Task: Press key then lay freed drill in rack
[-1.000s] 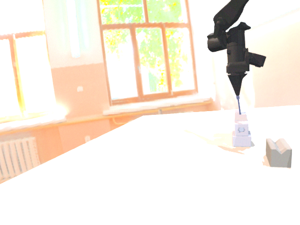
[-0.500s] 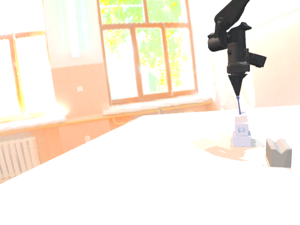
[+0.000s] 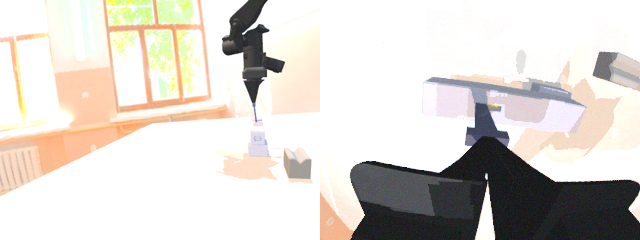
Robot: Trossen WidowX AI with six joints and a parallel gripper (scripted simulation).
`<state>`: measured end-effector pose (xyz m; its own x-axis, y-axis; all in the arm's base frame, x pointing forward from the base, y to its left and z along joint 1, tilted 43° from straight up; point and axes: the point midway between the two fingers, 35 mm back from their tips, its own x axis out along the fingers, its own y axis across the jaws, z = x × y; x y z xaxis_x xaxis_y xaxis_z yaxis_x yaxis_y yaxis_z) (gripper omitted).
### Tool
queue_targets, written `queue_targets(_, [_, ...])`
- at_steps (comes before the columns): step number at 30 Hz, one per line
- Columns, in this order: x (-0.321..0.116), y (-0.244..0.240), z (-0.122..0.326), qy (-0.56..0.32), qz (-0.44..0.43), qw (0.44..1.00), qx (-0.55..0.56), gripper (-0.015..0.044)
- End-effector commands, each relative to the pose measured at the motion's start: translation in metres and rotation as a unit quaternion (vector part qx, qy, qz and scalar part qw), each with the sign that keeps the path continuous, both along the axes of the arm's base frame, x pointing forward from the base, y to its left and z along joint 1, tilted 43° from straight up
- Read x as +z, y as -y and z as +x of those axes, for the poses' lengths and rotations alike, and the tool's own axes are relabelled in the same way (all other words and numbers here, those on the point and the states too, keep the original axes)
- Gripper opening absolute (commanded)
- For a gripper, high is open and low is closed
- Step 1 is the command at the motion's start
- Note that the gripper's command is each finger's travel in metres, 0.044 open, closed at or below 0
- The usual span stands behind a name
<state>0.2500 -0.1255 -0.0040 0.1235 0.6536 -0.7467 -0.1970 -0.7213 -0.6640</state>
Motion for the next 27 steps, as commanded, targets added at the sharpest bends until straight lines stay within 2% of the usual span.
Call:
queue_targets(1, [-0.015,-0.015,-0.005,-0.02,0.013,1.0,0.013,0.0])
queue_targets(20, [-0.023,-0.023,-0.004,-0.02,0.013,1.0,0.013,0.0])
queue_targets(27, [0.01,0.013,-0.001,-0.021,0.012,1.0,0.013,0.0184])
